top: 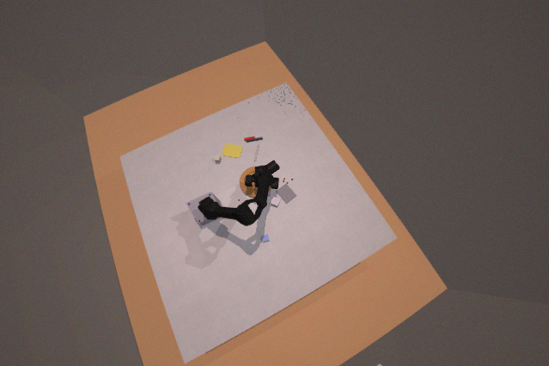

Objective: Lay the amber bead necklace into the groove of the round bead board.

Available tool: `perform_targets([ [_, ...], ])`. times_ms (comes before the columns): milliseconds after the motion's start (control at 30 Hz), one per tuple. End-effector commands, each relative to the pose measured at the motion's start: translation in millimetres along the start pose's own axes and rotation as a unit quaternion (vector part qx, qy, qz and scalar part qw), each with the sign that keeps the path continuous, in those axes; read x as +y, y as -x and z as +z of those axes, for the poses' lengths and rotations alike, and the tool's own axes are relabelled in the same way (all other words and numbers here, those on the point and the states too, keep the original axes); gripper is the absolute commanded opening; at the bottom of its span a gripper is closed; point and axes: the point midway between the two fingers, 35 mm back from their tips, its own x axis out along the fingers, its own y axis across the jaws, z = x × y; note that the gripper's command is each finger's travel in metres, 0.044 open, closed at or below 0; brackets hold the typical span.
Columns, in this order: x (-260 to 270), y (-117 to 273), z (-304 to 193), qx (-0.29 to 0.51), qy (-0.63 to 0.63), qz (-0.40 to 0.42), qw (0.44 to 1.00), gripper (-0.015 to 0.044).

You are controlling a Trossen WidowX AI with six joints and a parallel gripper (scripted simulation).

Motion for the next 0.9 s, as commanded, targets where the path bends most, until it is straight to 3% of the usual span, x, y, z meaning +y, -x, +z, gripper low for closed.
perform_targets([
  [0, -0.1, 0.7, 0.0, 0.0, 0.0, 0.0, 1.0, 0.0],
  [867, -7.6, -1.9, -1.9, 0.003, 0.003, -0.001, 1.0, 0.0],
])
